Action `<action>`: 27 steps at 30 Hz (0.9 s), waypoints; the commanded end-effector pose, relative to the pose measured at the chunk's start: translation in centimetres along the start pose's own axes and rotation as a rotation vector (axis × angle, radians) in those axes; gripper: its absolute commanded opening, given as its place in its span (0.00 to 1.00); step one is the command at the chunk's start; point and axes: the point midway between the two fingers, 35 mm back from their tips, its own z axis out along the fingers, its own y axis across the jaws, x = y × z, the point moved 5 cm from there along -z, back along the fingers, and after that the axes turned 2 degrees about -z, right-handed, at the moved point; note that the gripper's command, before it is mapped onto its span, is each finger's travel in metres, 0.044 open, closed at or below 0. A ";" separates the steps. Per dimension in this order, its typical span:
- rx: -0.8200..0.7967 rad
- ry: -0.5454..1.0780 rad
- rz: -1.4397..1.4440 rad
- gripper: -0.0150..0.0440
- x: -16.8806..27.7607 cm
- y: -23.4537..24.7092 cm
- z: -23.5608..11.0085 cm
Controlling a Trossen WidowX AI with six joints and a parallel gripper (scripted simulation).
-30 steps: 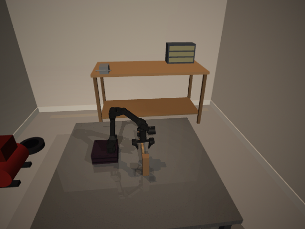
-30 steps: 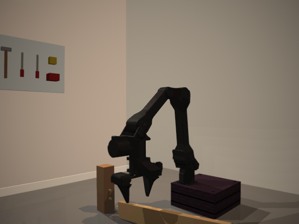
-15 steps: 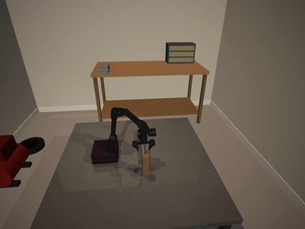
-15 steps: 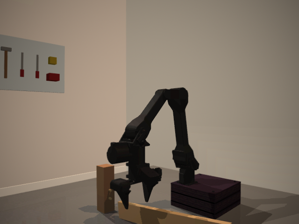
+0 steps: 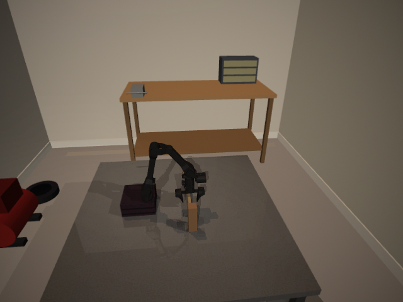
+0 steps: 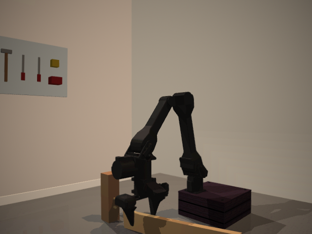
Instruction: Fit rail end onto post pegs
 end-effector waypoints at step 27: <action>-0.005 0.004 -0.007 0.47 0.0 0.4 2.6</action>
